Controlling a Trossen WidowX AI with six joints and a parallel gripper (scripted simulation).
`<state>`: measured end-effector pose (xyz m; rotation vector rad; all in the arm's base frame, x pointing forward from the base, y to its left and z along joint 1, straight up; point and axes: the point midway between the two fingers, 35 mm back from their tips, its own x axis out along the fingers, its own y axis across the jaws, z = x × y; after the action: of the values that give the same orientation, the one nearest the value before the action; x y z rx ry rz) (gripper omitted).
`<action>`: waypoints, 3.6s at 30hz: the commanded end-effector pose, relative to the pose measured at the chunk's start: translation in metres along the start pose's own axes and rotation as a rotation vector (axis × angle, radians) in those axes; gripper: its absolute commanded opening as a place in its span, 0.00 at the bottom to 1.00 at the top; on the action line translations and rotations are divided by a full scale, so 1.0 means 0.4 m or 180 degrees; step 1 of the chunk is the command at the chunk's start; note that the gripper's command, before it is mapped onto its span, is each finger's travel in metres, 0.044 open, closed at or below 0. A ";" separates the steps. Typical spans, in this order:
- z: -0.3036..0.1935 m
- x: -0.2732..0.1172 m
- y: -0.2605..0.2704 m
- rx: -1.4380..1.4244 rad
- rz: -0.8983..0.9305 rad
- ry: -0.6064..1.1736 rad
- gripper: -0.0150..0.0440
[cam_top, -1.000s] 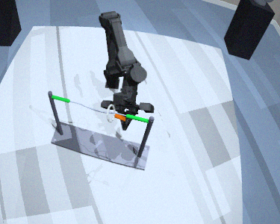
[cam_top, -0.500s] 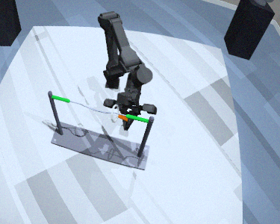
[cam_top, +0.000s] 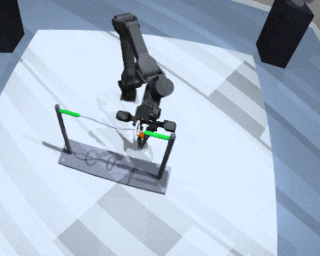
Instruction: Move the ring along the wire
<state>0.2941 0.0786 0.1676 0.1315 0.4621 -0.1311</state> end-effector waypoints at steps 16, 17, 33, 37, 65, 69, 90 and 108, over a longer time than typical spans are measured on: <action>-0.004 0.001 0.022 -0.0271 -0.0076 -0.0018 0.00; -0.004 0.001 0.024 -0.0273 -0.0076 -0.0019 0.00; -0.008 0.001 0.063 -0.0275 -0.0080 -0.0030 0.00; -0.008 0.001 0.073 -0.0275 -0.0081 -0.0033 0.00; -0.046 0.021 0.070 -0.0275 -0.0081 -0.0033 0.00; -0.046 0.021 0.070 -0.0275 -0.0081 -0.0033 0.00; -0.048 -0.031 0.077 -0.0280 -0.0080 -0.0014 0.53; -0.048 -0.104 0.073 -0.0274 -0.0081 -0.0022 0.53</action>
<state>0.2544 0.1151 0.1709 0.0348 0.4648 -0.1329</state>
